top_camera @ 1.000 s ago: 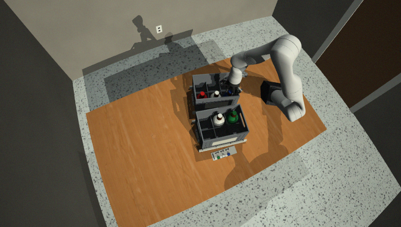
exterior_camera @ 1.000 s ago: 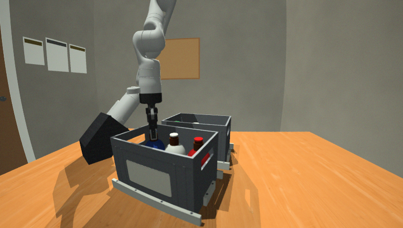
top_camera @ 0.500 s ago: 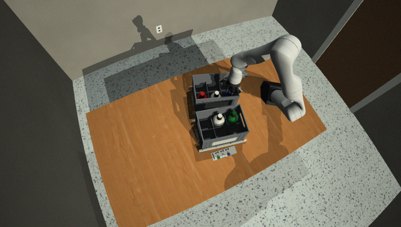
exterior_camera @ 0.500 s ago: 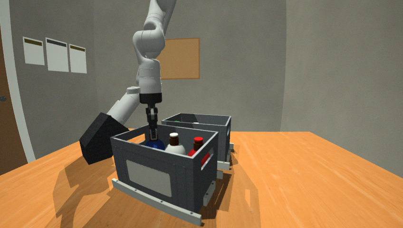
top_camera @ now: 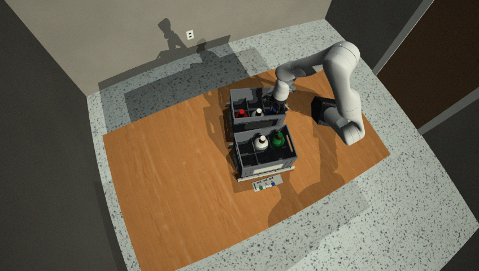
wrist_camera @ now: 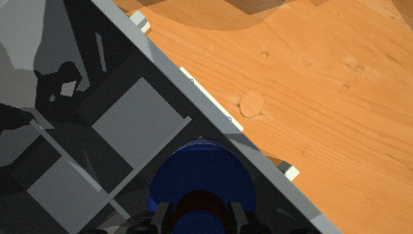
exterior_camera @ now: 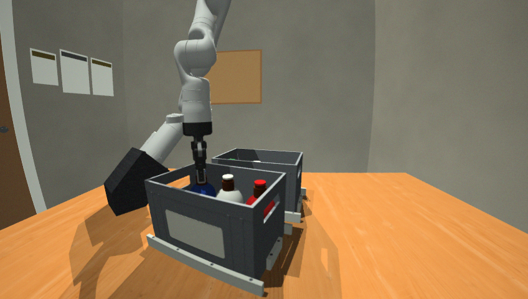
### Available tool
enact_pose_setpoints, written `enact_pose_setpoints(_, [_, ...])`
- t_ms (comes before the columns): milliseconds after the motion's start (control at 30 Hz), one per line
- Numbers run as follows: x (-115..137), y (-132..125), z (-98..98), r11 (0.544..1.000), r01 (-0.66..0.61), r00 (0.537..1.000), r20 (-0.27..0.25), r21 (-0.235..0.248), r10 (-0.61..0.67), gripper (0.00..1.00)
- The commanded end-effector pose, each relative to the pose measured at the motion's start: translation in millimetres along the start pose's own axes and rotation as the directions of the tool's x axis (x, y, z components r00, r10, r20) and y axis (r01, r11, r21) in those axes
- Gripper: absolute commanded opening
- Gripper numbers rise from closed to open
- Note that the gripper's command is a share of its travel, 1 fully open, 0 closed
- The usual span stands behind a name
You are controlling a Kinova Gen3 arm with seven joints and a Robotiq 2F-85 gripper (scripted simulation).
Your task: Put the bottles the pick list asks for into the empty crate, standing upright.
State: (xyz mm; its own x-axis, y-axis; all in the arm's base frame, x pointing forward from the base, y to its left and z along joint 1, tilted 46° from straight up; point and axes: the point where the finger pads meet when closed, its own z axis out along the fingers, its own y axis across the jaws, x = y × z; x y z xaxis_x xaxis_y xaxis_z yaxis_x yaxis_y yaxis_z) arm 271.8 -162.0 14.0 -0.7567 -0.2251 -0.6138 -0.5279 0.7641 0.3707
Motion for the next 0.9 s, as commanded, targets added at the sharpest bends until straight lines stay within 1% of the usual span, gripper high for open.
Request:
enact_pose_setpoints(0, [0,-1,-2.0,1.0,0.0,1.0,-0.001,0.004,0.0,0.37])
enact_pose_setpoints(233, [2,-2,-16.1,1.0,-0.005,1.0,-0.004,0.004,0.005,0.37])
enact_pose_setpoints(300, [2,-2,-16.1,1.0,-0.005,1.0,-0.004,0.004,0.005,0.37])
enact_pose_setpoints(333, [1,-2,-17.7,1.0,-0.004,1.0,-0.002,0.005,0.004,0.1])
enact_pose_setpoints(800, [2,-1,-41.2,1.0,-0.006,1.0,-0.004,0.004,0.006,0.1])
enact_pose_setpoints(867, [2,-1,-41.2,1.0,-0.006,1.0,-0.004,0.004,0.006,0.1])
